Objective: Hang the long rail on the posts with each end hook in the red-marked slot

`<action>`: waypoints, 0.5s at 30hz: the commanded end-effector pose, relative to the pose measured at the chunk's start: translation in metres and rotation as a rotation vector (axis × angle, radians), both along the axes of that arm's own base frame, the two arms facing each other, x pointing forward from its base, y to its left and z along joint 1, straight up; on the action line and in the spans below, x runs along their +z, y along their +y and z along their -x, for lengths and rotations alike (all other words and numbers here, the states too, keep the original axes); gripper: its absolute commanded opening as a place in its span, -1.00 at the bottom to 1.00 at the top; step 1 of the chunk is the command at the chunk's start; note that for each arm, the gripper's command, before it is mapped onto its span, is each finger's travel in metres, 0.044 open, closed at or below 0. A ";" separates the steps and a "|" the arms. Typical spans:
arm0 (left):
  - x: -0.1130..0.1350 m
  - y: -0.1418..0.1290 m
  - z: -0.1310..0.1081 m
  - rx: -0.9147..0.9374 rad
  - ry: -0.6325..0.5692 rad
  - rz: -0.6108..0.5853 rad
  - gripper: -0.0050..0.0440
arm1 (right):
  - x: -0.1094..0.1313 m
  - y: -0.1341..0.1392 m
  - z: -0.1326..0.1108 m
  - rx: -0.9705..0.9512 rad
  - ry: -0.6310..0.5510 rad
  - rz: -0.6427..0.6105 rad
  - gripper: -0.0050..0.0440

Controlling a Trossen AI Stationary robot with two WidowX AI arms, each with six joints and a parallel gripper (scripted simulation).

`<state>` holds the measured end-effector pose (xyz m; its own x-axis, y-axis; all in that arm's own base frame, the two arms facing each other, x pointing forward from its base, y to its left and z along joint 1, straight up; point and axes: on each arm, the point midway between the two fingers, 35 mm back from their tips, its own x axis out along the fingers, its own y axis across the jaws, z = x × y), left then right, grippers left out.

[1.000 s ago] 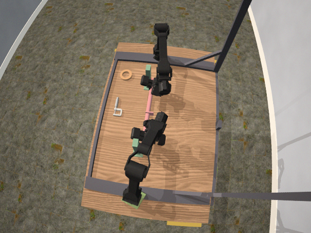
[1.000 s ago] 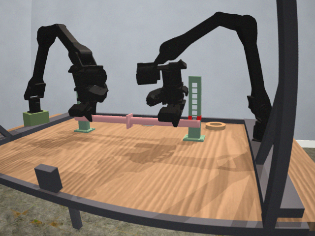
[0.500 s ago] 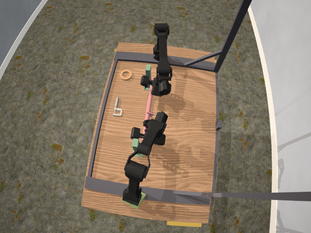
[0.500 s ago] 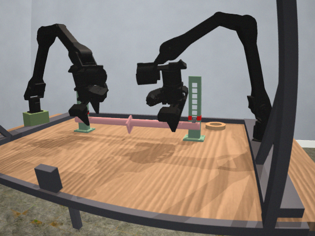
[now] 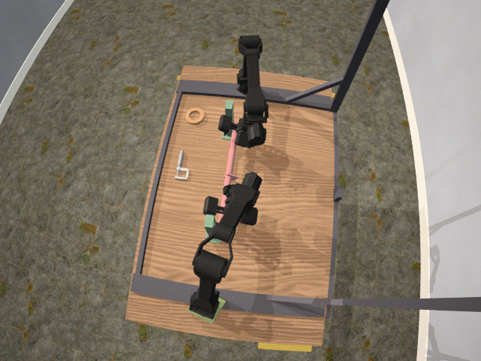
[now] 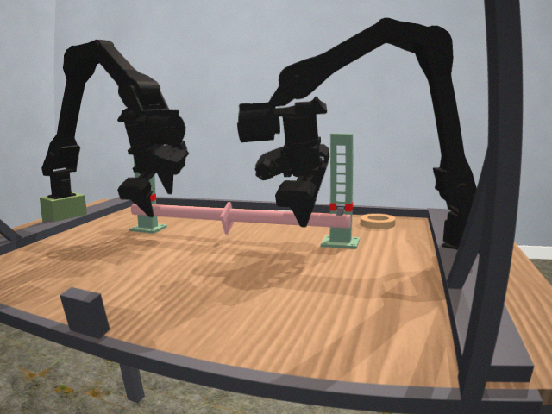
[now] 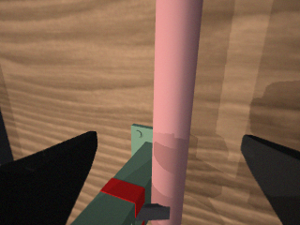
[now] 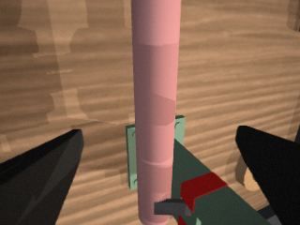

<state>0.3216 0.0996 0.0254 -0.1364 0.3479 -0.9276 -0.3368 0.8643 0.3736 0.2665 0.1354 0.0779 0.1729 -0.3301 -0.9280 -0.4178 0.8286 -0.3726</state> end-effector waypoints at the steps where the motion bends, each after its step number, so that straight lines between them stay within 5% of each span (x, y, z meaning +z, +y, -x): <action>1: 0.023 -0.001 -0.010 0.003 -0.059 -0.010 0.93 | 0.018 0.006 -0.003 -0.003 -0.039 -0.028 0.93; 11: 0.062 -0.017 -0.014 0.004 -0.061 -0.005 1.00 | 0.055 0.020 0.006 -0.003 -0.030 -0.026 0.93; 15: 0.059 -0.019 -0.017 -0.042 -0.068 0.009 1.00 | 0.059 0.023 -0.015 -0.037 -0.098 -0.069 0.93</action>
